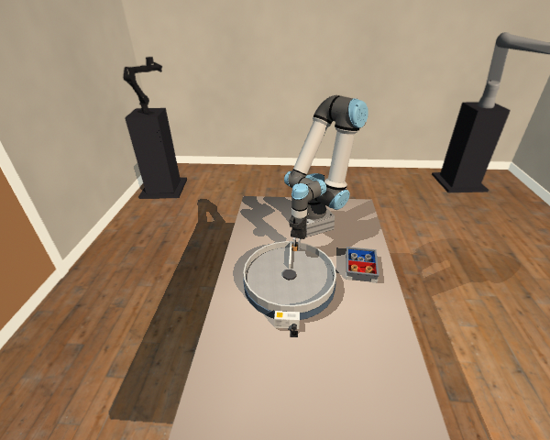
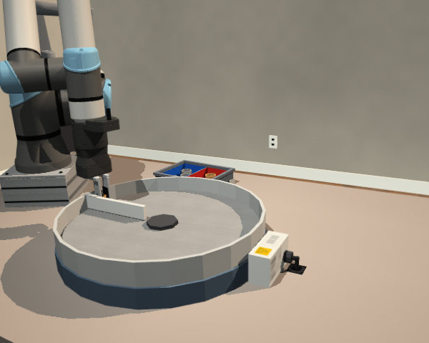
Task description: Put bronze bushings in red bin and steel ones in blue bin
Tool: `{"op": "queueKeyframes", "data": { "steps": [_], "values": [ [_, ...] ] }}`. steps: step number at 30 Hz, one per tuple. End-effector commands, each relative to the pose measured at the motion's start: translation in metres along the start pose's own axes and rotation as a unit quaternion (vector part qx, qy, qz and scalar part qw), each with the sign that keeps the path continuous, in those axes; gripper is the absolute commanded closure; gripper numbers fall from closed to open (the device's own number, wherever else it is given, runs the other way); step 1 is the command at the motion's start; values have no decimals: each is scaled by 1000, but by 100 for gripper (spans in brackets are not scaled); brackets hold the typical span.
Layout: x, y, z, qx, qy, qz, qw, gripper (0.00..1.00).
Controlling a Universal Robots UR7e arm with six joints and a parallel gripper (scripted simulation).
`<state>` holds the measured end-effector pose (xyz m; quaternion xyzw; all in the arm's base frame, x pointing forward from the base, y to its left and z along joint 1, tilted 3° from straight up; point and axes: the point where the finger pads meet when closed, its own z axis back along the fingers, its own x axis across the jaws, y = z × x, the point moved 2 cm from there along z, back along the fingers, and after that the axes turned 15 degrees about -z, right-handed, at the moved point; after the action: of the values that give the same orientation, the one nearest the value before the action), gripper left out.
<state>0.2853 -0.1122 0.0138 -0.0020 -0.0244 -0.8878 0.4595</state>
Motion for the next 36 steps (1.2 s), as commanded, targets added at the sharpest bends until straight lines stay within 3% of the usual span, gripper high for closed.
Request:
{"op": "queueKeyframes", "data": {
  "steps": [1, 8, 9, 36],
  "values": [
    [0, 1, -2, 1, 0, 0, 1000, 60],
    [0, 1, -2, 1, 0, 0, 1000, 60],
    [0, 1, -2, 1, 0, 0, 1000, 100],
    [0, 0, -2, 1, 0, 0, 1000, 100]
  ]
}}
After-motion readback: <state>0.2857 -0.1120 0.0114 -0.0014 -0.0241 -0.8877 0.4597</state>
